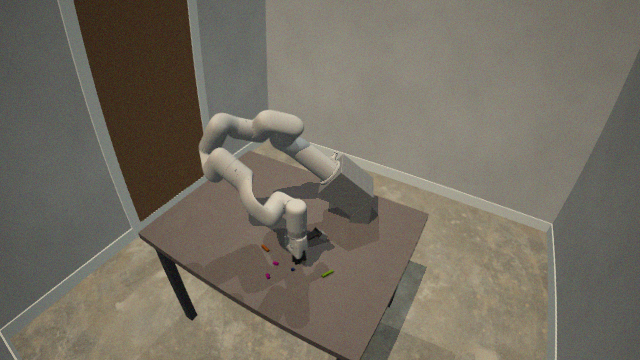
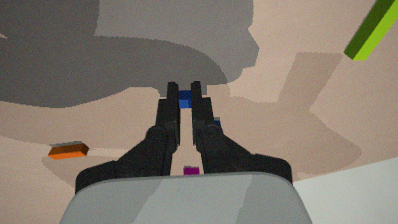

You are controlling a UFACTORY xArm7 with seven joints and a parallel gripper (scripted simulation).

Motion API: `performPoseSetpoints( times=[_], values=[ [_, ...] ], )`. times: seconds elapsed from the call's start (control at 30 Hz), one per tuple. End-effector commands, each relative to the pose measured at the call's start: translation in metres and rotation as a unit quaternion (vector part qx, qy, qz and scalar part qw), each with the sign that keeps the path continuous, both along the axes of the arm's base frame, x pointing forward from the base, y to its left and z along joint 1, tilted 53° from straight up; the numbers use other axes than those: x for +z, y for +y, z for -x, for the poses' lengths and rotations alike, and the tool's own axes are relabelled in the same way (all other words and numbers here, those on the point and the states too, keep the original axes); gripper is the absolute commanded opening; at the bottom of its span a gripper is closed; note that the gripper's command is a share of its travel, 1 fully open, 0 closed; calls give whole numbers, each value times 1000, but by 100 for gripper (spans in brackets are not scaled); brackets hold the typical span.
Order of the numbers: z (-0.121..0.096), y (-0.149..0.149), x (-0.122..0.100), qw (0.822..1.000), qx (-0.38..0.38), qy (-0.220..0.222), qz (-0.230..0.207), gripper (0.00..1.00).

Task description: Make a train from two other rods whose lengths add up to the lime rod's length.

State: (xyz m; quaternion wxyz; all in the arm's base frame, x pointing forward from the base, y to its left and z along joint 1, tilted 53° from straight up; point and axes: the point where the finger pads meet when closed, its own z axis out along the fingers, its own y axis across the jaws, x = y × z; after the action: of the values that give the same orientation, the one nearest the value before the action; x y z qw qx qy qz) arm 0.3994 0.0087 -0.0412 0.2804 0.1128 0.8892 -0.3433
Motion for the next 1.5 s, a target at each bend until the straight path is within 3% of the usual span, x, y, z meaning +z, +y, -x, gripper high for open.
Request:
performPoseSetpoints(
  times=[0.0, 0.33, 0.67, 1.03, 1.27, 1.47],
  values=[
    [1, 4, 2, 1000, 2, 0, -1, 4],
    [28, 47, 41, 1000, 2, 0, -1, 4],
    [42, 69, 61, 1000, 2, 0, -1, 4],
    [42, 70, 61, 1000, 1, -1, -2, 4],
    [17, 122, 21, 997, -46, -53, -34, 4],
    [17, 124, 18, 997, -48, -55, -36, 4]
  ],
)
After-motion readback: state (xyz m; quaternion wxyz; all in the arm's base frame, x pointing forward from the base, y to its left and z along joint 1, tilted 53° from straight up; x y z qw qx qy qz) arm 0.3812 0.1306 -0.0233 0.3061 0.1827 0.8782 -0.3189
